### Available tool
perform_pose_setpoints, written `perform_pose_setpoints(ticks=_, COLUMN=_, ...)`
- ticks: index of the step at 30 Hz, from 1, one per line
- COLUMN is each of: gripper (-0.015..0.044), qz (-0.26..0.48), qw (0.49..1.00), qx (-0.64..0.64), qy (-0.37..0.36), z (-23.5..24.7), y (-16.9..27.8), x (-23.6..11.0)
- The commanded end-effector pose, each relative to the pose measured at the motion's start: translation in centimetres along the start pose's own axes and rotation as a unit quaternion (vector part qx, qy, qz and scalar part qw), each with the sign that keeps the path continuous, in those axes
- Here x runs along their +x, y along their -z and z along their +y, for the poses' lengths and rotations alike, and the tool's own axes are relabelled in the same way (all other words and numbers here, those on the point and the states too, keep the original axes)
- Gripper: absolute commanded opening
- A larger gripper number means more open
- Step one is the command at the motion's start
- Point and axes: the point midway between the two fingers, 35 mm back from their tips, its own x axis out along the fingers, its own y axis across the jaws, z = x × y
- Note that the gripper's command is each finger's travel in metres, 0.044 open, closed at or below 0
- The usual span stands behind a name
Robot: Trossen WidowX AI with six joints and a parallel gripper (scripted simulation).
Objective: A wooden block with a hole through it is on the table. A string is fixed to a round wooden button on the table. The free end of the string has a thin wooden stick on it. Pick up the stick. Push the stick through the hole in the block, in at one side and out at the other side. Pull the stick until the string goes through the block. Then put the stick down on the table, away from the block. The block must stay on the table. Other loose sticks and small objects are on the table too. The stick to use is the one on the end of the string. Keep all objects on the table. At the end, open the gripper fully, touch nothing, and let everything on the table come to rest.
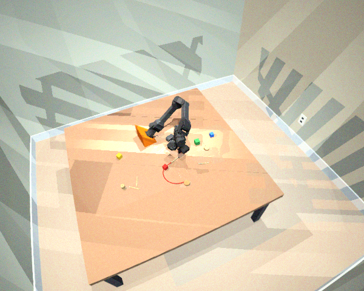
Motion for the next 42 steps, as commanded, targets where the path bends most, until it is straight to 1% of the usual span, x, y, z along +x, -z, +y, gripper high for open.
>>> perform_pose_setpoints(ticks=1, gripper=0.0263, qz=0.000, qw=1.000, qx=0.000, qy=0.000, z=0.0, y=0.0, x=0.0)
perform_pose_setpoints(ticks=6, gripper=0.0394, qz=0.000, qw=1.000, qx=0.000, qy=0.000, z=0.0, y=0.0, x=-0.2)
perform_pose_setpoints(ticks=8, gripper=0.0440, qz=0.000, qw=1.000, qx=0.000, qy=0.001, z=0.0, y=-0.2, x=-2.0)
perform_pose_setpoints(ticks=10, gripper=0.0440, qz=0.000, qw=1.000, qx=0.000, qy=0.001, z=0.0, y=-0.3, x=-2.9)
perform_pose_setpoints(ticks=17, gripper=0.0440, qz=0.002, qw=1.000, qx=0.003, qy=-0.002, z=0.0, y=-0.3, x=-2.5)
perform_pose_setpoints(ticks=42, gripper=0.0440, qz=0.002, qw=1.000, qx=0.003, qy=-0.002, z=0.0, y=-0.3, x=-2.5)
